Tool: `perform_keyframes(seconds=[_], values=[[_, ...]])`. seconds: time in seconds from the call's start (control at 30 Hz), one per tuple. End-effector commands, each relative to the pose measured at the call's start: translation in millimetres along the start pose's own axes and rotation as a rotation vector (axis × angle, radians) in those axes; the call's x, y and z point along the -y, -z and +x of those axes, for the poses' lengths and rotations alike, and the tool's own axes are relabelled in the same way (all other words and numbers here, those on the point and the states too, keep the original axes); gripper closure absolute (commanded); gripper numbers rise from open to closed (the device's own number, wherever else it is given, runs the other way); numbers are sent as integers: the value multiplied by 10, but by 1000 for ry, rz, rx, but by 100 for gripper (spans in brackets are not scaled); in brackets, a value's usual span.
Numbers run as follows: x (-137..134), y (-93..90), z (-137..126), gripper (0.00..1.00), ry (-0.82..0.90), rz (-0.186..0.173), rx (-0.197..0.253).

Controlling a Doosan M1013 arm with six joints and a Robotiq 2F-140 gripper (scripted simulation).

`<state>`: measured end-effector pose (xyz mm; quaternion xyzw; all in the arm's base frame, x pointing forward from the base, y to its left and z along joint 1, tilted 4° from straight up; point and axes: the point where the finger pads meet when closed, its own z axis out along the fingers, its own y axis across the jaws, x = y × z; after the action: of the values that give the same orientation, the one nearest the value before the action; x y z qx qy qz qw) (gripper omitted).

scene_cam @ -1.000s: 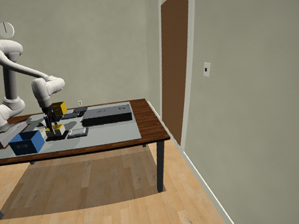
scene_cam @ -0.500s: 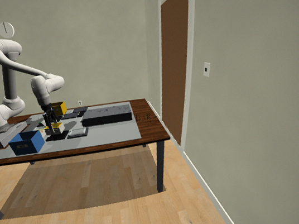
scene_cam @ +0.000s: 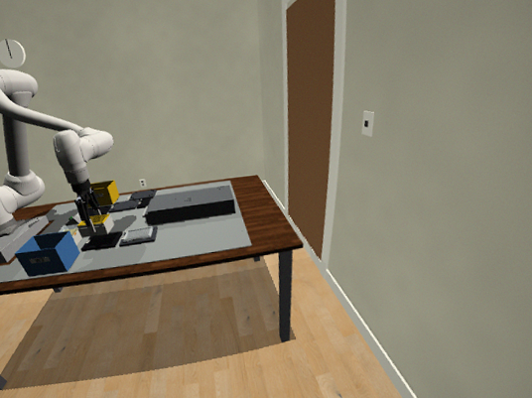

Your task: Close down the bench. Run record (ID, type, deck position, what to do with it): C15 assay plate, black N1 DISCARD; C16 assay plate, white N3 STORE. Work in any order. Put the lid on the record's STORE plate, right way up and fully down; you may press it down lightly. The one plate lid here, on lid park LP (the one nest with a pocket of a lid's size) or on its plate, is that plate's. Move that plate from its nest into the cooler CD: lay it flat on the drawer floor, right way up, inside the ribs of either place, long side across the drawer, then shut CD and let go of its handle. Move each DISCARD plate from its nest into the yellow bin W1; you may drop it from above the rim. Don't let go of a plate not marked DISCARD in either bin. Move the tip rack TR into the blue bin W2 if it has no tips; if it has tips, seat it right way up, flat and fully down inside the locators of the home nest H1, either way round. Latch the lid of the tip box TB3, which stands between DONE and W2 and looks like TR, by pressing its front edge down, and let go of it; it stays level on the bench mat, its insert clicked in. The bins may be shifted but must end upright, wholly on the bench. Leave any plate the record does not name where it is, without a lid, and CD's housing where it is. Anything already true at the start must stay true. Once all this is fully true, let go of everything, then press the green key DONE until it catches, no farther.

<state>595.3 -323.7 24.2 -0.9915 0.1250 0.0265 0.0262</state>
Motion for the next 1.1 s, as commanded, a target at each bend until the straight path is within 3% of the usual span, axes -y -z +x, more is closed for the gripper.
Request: perform_keyframes(seconds=[0.0, 1.07], values=[[0, 29, 0, 100, 0, 0, 0], [0, 402, 0, 100, 0, 0, 0]])
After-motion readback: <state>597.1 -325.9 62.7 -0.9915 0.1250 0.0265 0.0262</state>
